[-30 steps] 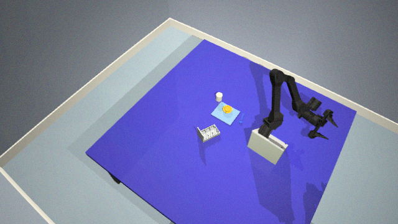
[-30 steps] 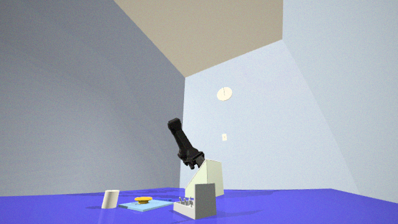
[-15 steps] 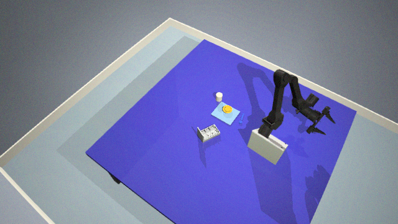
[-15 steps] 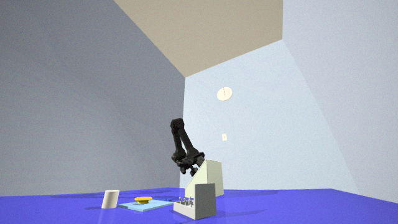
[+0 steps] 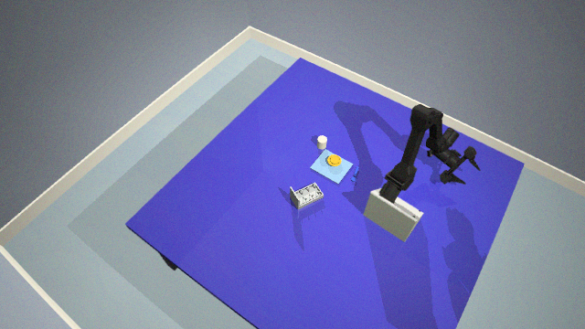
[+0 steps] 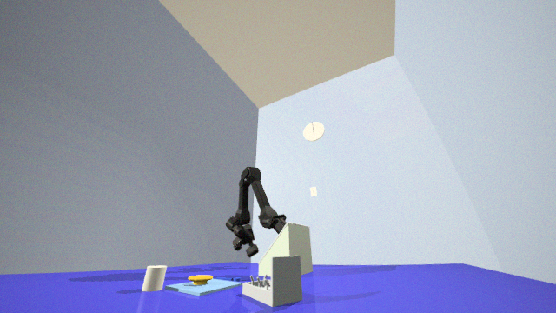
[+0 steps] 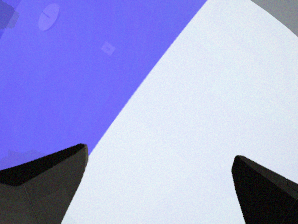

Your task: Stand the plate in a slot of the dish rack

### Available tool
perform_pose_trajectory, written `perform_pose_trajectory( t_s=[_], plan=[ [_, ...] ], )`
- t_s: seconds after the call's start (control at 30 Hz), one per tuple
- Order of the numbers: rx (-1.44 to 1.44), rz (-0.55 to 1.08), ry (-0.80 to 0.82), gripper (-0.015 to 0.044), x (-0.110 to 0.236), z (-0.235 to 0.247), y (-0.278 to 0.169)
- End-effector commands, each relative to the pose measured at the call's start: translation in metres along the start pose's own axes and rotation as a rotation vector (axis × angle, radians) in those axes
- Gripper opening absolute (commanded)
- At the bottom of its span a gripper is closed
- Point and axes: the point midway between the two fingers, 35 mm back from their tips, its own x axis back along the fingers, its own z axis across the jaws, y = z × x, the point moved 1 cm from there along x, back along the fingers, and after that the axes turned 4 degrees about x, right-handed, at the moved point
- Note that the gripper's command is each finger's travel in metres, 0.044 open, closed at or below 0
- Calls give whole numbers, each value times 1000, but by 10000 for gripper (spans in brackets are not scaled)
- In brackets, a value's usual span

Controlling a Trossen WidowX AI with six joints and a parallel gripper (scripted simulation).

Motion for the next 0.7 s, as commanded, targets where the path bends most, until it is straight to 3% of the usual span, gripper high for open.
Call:
perform_pose_trajectory(
  t_s=[0.0,0.43,0.67],
  plan=[
    [-17,-128,44,400,18,5,38],
    [-23,-530,229,400,114,32,141],
    [-6,-712,300,400,178,45,165]
  ],
)
